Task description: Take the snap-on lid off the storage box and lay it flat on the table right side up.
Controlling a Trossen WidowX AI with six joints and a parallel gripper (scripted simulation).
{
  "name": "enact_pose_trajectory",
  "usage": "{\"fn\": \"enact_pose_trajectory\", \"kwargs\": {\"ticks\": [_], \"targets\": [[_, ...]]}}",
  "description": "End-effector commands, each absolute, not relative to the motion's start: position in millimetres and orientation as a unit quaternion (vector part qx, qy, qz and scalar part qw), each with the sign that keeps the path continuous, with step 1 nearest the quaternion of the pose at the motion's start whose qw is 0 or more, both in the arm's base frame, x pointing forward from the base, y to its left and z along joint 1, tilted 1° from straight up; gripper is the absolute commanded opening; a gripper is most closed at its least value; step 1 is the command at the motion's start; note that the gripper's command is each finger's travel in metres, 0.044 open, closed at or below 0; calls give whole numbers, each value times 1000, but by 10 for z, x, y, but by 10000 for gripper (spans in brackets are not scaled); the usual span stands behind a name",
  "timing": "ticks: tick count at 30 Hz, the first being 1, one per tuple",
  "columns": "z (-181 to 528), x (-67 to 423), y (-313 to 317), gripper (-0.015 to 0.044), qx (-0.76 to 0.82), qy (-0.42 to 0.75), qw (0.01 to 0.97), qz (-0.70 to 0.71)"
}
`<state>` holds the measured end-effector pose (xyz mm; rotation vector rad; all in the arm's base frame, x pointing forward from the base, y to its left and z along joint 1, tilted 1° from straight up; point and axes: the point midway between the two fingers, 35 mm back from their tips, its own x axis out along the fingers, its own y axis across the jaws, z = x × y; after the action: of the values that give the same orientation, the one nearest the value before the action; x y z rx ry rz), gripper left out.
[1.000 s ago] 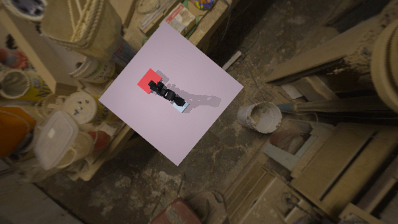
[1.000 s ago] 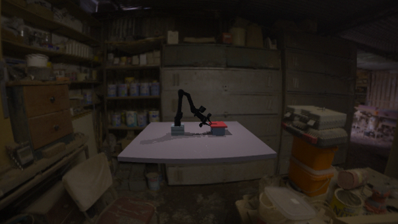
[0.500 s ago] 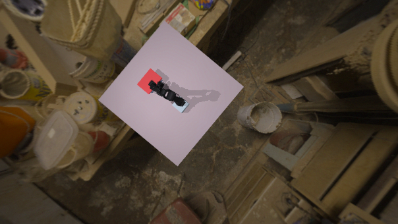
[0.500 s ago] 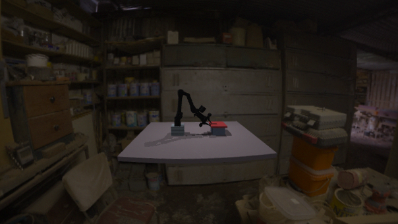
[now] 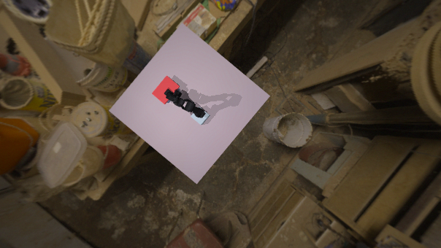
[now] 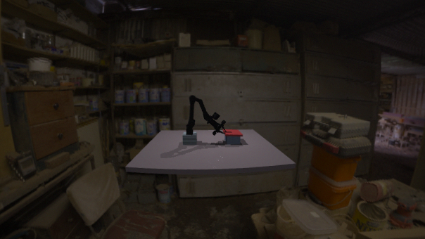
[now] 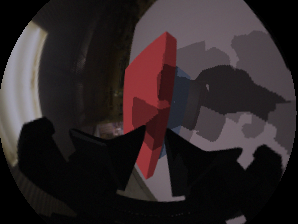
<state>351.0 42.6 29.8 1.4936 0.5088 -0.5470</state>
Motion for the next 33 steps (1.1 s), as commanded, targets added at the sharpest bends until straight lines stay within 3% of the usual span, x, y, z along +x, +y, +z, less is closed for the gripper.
{"fn": "enact_pose_trajectory", "kwargs": {"ticks": [1, 33], "targets": [[324, 3512, 427, 0, 664, 225, 671, -242], [388, 3510, 429, 0, 664, 225, 671, -242]]}}
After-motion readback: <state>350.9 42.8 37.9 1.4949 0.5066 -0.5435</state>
